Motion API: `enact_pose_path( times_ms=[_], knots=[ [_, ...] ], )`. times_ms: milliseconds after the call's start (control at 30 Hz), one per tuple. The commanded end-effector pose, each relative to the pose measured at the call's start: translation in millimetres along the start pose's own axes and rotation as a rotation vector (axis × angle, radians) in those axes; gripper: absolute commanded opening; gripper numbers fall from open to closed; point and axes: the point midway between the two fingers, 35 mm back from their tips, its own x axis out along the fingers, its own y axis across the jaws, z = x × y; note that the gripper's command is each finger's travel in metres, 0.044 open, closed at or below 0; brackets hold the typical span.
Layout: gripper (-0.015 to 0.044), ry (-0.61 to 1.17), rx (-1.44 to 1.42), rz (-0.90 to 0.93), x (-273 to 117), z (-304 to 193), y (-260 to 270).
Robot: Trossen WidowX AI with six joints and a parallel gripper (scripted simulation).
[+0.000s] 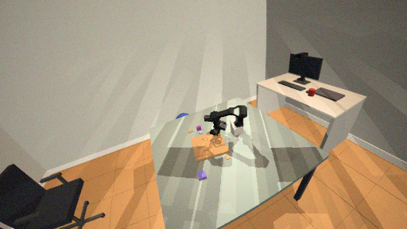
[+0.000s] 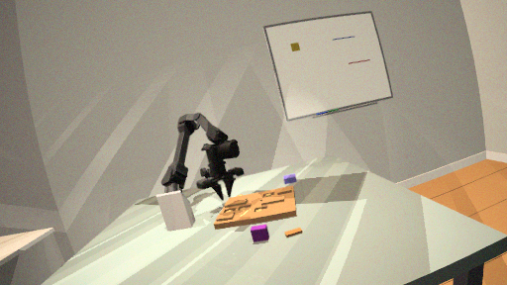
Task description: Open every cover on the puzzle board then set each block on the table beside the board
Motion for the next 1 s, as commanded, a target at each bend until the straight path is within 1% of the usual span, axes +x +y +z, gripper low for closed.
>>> enact_pose_path(
  times_ms=[0,967],
  knots=[
    [0.0144,-0.005,0.058,-0.001,2.4,1.3,0.8],
    [0.0144,-0.005,0.464,0.000,9.6,1.2,0.3]
  ],
)
